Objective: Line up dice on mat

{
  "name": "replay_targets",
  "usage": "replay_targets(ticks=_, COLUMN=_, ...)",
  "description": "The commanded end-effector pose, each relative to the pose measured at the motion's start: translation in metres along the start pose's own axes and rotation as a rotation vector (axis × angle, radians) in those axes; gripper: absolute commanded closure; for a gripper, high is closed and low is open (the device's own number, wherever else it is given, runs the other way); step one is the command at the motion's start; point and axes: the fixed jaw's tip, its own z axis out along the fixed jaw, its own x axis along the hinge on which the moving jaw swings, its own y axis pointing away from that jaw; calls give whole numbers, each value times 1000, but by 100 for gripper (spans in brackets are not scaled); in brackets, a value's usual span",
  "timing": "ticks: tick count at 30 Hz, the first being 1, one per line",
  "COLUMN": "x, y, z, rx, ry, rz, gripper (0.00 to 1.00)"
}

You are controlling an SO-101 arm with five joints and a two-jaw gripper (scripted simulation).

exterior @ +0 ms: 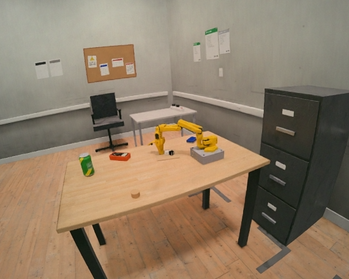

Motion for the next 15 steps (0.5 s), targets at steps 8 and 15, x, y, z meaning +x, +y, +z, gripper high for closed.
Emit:
replay_targets(ticks=8, x=2, y=-2, z=4, rx=0, ry=11, rz=13, gripper=89)
replay_targets(ticks=15, x=2, y=-2, z=4, rx=0, ry=11, rz=13, gripper=86)
